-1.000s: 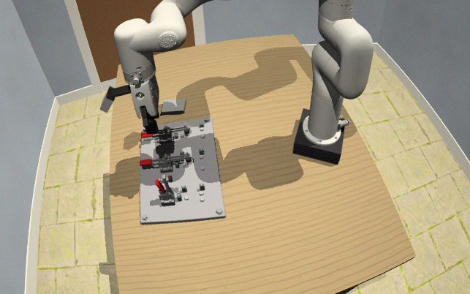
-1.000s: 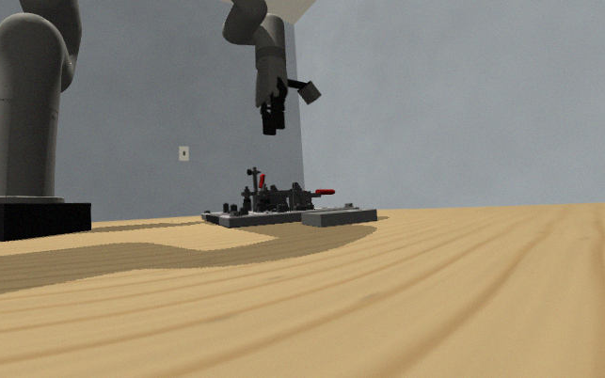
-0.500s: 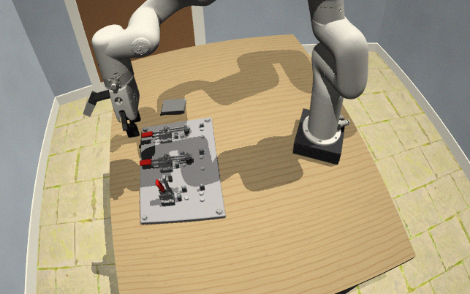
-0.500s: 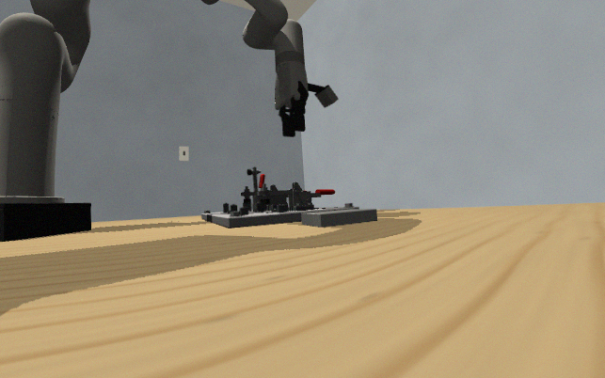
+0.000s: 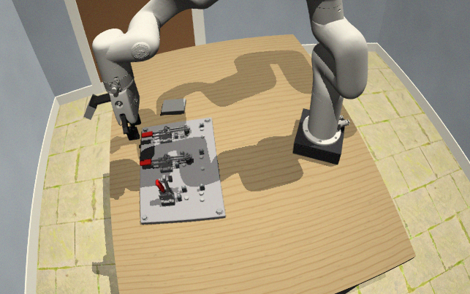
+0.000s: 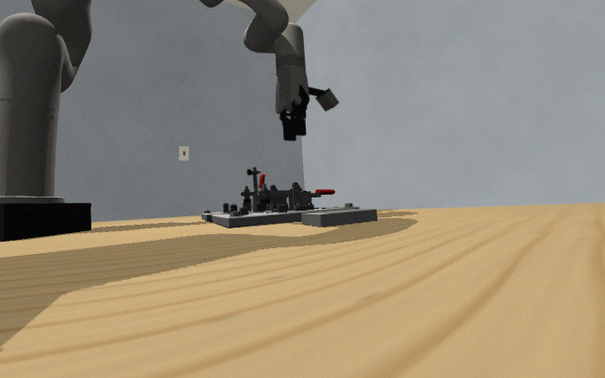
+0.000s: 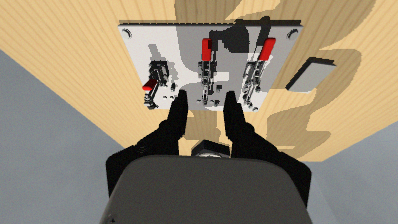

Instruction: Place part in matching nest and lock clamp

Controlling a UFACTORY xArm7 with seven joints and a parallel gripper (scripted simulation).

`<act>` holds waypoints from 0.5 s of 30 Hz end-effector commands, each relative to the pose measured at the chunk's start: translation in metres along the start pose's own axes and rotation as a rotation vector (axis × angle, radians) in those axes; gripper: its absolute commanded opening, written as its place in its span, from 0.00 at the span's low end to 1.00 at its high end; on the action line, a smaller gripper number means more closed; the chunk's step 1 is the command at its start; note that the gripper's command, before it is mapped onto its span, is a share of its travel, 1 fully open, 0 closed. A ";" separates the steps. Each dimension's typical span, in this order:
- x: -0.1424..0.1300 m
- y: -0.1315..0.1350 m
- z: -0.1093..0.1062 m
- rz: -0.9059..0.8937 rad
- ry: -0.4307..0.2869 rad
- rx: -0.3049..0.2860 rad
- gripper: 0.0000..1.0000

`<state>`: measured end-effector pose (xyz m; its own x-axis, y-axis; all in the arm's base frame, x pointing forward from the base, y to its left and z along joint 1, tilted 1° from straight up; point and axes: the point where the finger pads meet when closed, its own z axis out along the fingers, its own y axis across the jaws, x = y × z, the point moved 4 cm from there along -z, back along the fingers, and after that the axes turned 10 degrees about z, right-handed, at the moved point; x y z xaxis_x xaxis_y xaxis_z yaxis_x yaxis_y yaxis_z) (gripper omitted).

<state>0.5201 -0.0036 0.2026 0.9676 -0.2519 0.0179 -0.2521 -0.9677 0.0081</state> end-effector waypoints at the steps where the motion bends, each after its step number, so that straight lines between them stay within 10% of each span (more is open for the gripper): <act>1: 0.001 0.000 0.009 0.000 0.004 0.001 0.47; 15: 0.001 0.000 0.066 0.000 0.004 0.001 0.47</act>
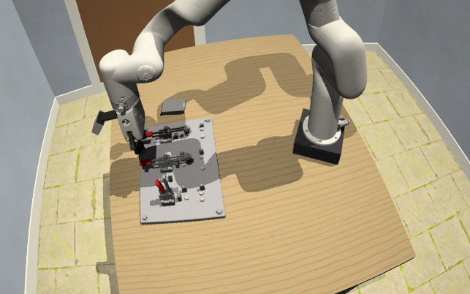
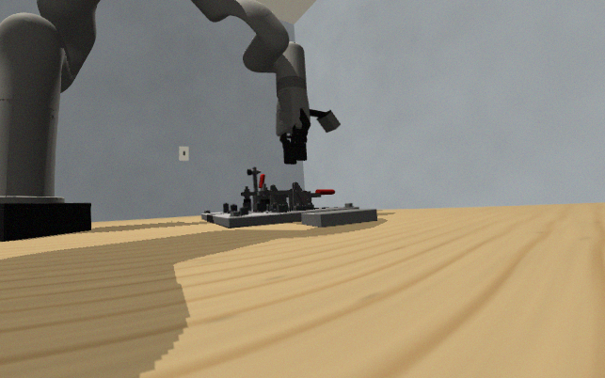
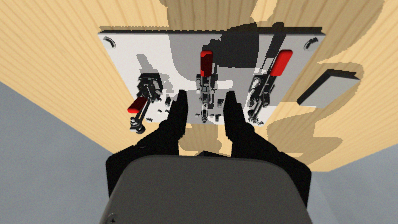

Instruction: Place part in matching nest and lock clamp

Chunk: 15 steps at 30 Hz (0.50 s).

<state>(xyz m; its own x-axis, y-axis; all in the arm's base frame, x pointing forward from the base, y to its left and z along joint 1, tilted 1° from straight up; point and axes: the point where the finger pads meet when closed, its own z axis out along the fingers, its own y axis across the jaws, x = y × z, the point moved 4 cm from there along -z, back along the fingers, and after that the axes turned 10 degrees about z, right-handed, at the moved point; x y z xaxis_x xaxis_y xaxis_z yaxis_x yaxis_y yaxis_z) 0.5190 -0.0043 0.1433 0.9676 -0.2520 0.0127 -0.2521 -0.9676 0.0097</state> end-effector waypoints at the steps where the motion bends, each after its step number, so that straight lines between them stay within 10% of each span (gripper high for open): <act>1: 0.003 -0.001 0.012 0.000 0.010 0.003 0.47; 15: 0.004 -0.001 0.052 0.000 0.010 0.003 0.47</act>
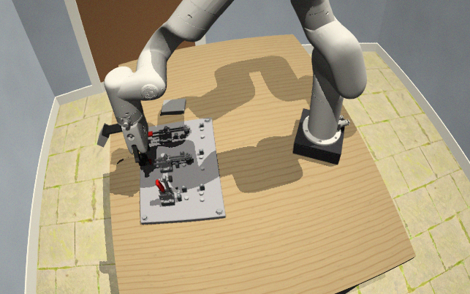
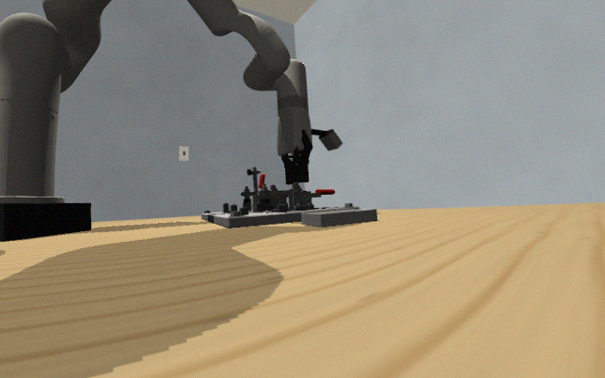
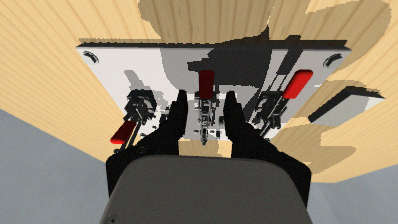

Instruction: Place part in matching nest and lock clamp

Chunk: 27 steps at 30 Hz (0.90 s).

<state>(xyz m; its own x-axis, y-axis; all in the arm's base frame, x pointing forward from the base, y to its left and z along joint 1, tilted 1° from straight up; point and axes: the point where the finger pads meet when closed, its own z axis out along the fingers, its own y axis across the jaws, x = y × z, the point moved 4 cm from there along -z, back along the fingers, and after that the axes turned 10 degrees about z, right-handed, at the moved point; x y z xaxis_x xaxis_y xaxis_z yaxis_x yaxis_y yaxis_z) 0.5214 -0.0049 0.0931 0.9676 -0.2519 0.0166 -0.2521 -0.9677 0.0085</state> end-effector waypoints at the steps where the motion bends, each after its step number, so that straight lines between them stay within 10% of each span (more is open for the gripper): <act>1: 0.002 0.000 0.002 0.000 0.006 0.002 0.47; 27: 0.002 -0.001 0.009 0.000 0.006 0.002 0.47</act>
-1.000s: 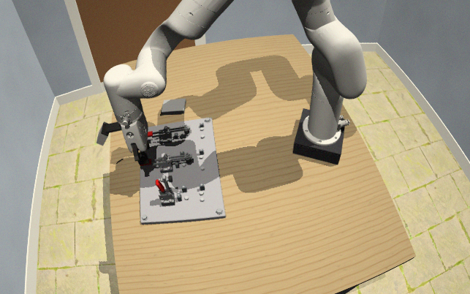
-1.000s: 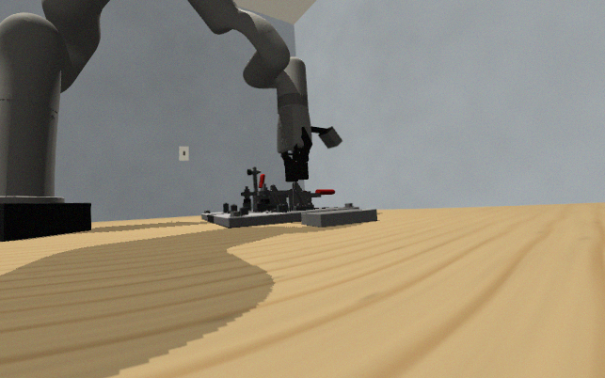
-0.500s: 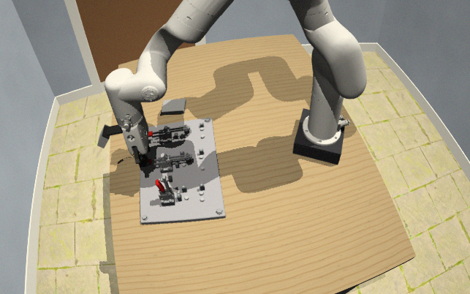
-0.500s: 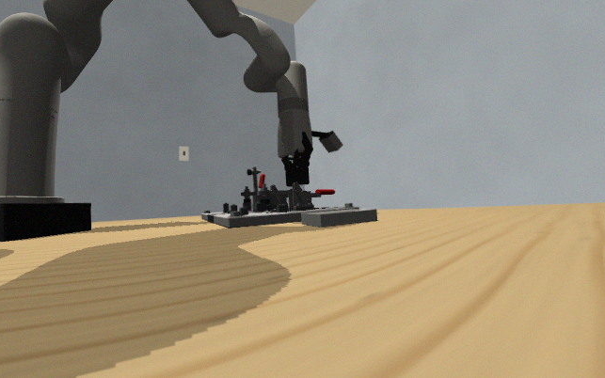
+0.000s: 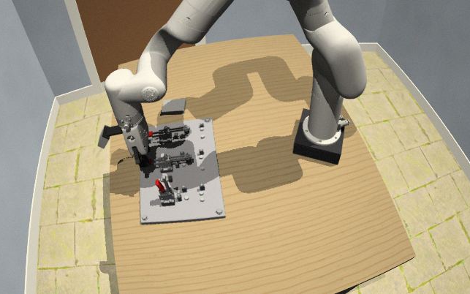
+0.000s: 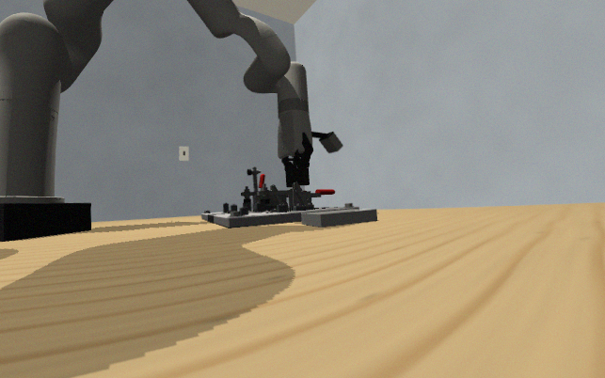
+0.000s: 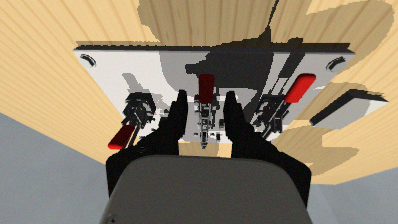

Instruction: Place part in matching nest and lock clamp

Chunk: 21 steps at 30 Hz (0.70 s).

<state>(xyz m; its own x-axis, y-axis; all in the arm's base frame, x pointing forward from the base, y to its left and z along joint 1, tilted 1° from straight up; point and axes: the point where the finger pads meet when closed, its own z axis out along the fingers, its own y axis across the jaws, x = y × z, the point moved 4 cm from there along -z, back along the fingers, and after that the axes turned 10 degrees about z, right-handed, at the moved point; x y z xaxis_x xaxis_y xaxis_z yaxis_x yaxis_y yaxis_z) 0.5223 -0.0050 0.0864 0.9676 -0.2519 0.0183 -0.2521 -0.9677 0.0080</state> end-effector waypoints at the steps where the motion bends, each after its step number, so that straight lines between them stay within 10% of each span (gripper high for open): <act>1: 0.002 0.000 0.004 0.000 0.004 0.001 0.47; 21: 0.003 -0.001 0.031 0.000 0.004 0.001 0.47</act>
<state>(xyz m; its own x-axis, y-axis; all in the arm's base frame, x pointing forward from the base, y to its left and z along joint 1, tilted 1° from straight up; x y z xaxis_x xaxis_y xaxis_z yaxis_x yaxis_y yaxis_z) 0.5241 -0.0054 0.0540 0.9676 -0.2519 0.0172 -0.2521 -0.9677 0.0083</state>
